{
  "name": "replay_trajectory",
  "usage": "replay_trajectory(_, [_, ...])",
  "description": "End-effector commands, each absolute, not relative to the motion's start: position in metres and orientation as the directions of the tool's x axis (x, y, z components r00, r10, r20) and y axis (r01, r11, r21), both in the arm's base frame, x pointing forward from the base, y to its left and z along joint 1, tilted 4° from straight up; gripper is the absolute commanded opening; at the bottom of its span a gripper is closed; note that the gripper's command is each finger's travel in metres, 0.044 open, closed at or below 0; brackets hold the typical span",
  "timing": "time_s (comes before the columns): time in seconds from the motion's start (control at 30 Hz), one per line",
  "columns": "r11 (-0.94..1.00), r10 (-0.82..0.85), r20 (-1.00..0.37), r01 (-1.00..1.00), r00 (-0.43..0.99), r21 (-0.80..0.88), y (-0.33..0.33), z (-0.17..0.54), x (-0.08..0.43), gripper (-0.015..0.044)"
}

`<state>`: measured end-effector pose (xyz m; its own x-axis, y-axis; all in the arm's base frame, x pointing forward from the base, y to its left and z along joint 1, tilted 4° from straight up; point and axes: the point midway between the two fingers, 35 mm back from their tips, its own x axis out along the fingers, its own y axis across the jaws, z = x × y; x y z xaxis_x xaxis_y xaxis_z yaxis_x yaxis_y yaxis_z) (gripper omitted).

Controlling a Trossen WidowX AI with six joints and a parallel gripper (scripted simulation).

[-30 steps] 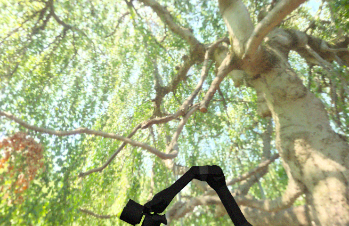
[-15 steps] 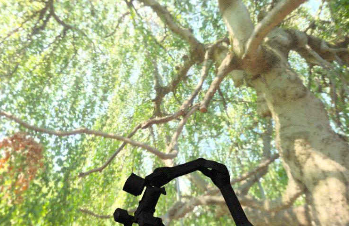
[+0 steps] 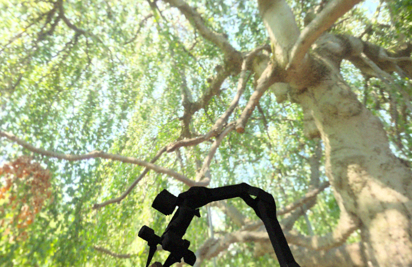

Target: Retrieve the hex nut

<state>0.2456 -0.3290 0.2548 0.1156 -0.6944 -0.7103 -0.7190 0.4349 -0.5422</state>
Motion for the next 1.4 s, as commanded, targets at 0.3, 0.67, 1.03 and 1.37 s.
replay_trajectory(0.3, [0.580,-0.657,-0.715,-0.447,0.237,-0.681,-0.304,0.263,0.264,0.0000])
replay_trajectory(0.67, [0.663,-0.628,-0.703,-0.244,0.333,-0.708,-0.284,0.274,0.278,0.0000])
replay_trajectory(1.03, [0.818,-0.541,-0.745,0.037,0.391,-0.575,-0.258,0.264,0.285,0.0000])
replay_trajectory(1.37, [0.889,-0.455,-0.778,0.274,0.434,-0.367,-0.233,0.256,0.289,0.0000])
